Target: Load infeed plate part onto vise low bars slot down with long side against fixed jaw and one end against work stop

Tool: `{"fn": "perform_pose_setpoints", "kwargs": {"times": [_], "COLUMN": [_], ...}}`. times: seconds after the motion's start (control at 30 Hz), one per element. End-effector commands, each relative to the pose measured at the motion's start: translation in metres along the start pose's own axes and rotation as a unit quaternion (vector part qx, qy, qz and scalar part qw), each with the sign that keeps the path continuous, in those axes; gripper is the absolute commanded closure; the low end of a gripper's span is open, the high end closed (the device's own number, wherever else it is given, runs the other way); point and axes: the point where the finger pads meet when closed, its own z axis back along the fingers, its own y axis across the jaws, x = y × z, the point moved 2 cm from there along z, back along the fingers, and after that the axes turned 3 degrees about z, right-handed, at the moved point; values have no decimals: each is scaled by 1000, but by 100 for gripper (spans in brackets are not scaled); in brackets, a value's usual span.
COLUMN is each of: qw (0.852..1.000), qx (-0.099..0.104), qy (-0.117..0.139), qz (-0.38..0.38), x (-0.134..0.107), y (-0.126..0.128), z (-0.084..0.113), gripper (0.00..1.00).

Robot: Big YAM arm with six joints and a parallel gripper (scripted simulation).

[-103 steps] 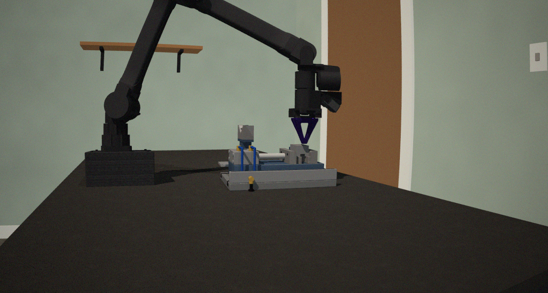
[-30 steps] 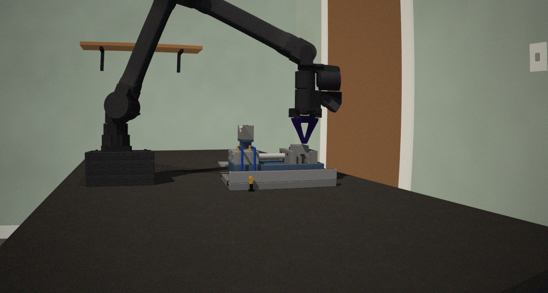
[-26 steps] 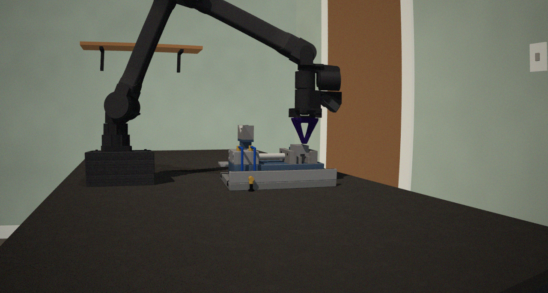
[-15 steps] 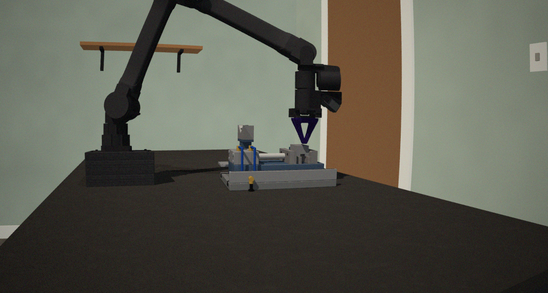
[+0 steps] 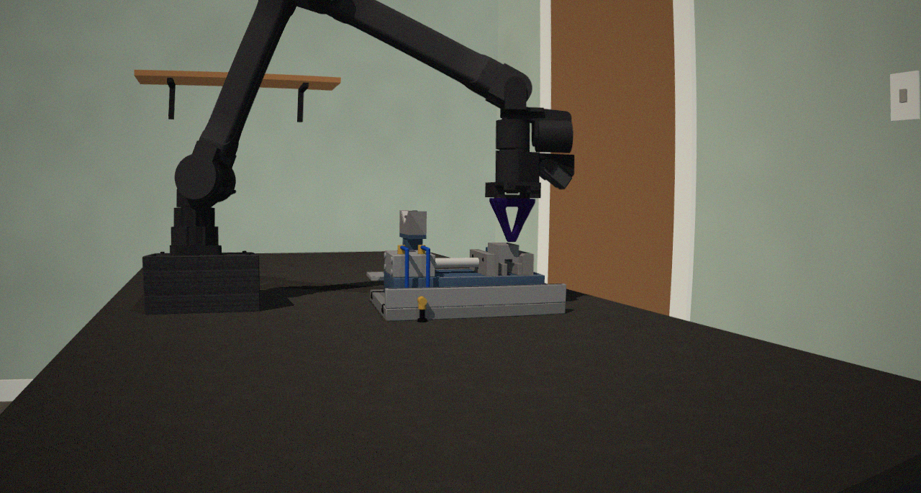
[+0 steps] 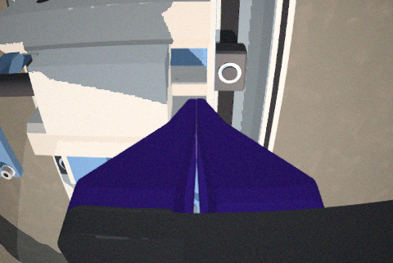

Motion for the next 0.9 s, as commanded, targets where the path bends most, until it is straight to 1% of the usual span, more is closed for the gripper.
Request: {"fn": "perform_pose_setpoints", "kwargs": {"times": [0.0, 0.43, 0.87], "qw": [1000, 1000, 1000], "qx": [-4, -4, -3], "qy": [-14, -14, -9], "qz": [2, 2, 2], "x": [20, 19, 14], "y": [0, 0, 2], "z": [5, 4, -4], "gripper": [100, 100, 100]}}
